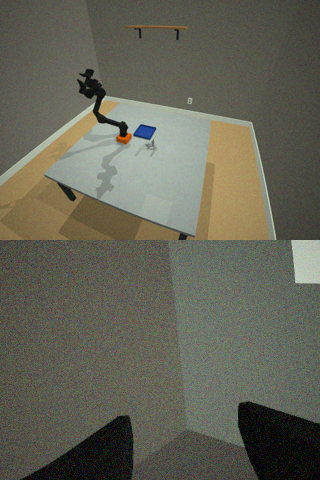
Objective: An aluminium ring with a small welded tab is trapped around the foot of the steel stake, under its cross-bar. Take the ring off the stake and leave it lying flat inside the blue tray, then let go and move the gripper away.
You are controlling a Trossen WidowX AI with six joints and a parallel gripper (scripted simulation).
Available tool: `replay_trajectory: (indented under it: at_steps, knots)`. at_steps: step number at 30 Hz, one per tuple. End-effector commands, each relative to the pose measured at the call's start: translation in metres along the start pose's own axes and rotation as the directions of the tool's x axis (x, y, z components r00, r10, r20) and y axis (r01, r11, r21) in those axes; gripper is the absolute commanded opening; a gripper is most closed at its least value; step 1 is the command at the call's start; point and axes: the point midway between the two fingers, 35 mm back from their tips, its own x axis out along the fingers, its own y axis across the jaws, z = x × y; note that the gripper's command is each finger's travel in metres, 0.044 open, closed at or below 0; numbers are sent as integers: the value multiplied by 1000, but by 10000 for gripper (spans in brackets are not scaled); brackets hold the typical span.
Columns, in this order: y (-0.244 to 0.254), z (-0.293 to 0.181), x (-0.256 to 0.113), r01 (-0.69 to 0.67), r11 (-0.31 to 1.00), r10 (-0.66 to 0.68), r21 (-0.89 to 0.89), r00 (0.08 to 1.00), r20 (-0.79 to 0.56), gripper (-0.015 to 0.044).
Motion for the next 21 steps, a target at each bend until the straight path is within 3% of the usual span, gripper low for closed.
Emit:
replay_trajectory:
  at_steps: [1,21]
  knots:
    - [-19,9,-8,59,994,-59,-87,998,12,200]
    - [-93,67,-55,327,820,-301,-470,944,132,200]
